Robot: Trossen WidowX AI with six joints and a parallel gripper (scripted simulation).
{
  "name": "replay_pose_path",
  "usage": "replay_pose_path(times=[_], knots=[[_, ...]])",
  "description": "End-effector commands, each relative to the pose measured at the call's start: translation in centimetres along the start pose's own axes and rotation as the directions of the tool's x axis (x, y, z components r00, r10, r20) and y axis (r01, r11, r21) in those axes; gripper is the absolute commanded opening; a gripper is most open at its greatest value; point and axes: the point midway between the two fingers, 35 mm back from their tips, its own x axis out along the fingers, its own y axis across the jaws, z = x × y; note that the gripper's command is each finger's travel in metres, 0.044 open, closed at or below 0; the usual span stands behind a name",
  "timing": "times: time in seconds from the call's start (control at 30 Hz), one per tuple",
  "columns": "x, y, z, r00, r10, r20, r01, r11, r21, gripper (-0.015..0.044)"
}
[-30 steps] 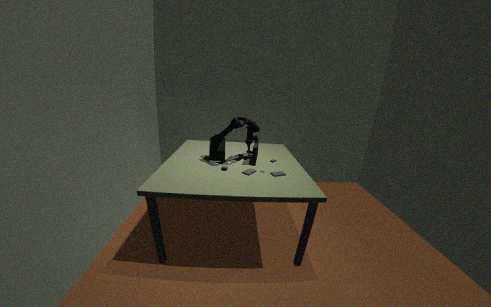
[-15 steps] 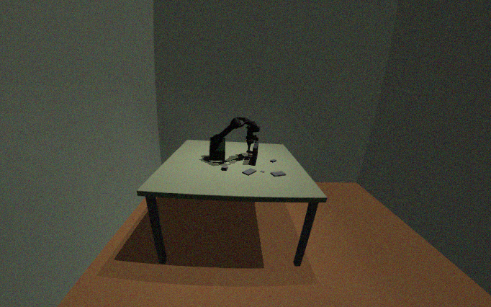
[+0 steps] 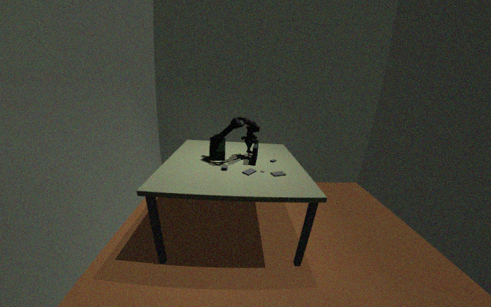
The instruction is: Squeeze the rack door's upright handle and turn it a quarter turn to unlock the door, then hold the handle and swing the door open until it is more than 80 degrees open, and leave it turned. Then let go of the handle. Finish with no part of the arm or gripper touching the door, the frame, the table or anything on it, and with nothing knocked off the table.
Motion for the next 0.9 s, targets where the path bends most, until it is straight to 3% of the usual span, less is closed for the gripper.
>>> replay_pose_path(times=[0.0, 0.23, 0.5, 0.87], knots=[[0.13, -0.03, -0.04, 1.000, -0.001, -0.002, 0.001, 0.978, -0.208, 0.0022], [0.13, -0.02, -0.04, 1.000, -0.001, -0.002, 0.000, 0.850, -0.526, 0.0022], [0.13, -0.02, -0.04, 1.000, -0.001, -0.002, -0.001, 0.590, -0.807, 0.0022], [0.13, -0.02, -0.04, 1.000, -0.001, -0.002, -0.001, 0.564, -0.826, 0.0022]])
